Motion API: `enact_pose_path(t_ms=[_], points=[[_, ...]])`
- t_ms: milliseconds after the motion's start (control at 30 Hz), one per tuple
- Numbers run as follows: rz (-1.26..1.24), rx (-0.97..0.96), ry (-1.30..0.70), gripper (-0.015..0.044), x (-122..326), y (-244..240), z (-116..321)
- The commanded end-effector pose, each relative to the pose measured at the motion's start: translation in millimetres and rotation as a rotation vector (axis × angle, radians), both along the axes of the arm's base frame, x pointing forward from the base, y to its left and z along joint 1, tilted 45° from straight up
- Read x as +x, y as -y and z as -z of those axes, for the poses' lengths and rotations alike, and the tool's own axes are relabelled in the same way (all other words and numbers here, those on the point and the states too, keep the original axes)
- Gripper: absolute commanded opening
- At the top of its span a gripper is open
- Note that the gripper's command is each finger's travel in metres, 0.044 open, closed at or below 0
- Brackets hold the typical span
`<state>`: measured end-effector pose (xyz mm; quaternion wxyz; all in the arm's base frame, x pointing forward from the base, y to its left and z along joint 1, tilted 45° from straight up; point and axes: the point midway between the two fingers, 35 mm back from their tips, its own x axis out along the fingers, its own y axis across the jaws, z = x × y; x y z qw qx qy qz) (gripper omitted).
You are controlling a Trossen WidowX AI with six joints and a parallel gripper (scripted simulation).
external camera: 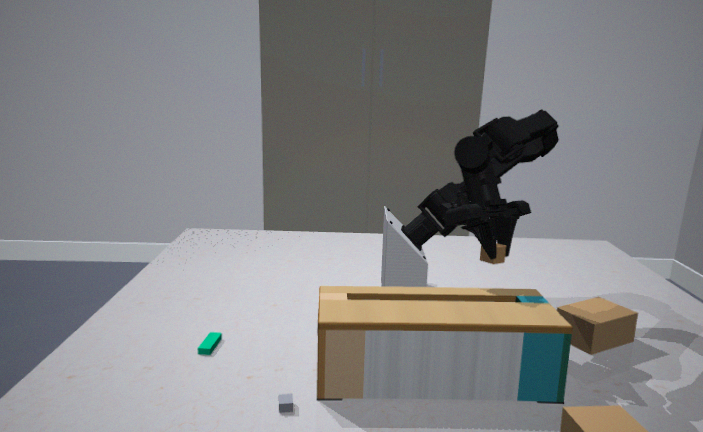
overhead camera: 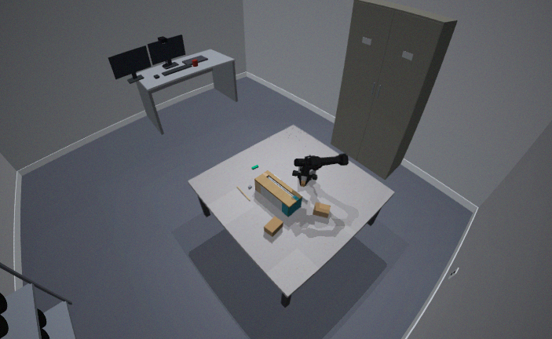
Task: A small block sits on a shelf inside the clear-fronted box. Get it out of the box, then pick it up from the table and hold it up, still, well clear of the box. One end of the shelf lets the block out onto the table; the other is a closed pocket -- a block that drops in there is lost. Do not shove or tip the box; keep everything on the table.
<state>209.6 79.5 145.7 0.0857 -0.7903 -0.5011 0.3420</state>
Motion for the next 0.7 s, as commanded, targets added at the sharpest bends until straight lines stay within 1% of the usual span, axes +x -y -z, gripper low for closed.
enact_pose_path(t_ms=[0, 667], points=[[0.07, 0.053, -0.113, 0.0, 1.3, 2.5, -3.5], [0.083, 0.063, -0.135, 0.0, 1.4, 2.9, -4.0]])
